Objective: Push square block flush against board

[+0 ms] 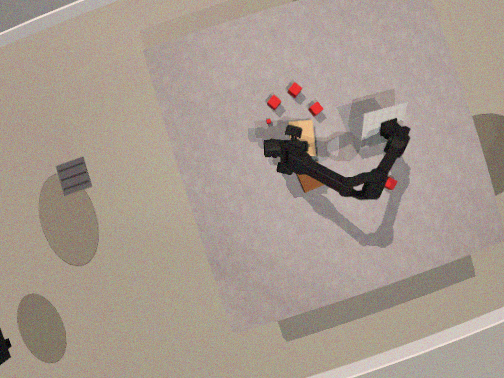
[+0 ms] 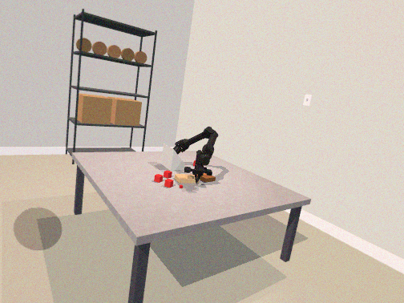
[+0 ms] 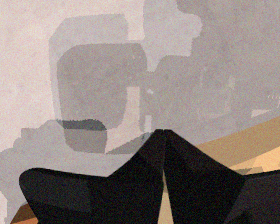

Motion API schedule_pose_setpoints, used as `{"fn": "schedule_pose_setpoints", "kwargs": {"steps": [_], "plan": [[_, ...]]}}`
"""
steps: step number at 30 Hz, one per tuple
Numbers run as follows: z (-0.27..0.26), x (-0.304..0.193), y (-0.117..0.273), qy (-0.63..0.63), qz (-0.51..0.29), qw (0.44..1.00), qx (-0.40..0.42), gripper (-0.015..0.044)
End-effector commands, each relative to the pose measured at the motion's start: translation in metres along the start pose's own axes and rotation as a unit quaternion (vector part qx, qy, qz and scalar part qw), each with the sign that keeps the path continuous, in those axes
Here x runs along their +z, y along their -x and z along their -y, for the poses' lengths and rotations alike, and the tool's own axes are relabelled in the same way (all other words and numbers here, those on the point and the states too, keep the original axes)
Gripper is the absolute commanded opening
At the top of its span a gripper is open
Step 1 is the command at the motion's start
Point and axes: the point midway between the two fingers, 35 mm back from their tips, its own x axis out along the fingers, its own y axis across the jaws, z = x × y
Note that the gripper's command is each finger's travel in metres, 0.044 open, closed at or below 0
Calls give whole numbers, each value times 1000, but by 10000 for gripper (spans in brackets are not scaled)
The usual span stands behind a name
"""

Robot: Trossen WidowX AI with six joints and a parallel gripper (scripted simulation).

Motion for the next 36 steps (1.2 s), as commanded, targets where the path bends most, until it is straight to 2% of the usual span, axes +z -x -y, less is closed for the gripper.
{"fn": "schedule_pose_setpoints", "kwargs": {"steps": [1, 23, 36], "plan": [[1, -10, 0, -3, -2, 1000, 2, 0], [10, -41, 0, -4, -3, 1000, 1, 0], [9, -24, 0, -4, -2, 1000, 1, 0]]}}
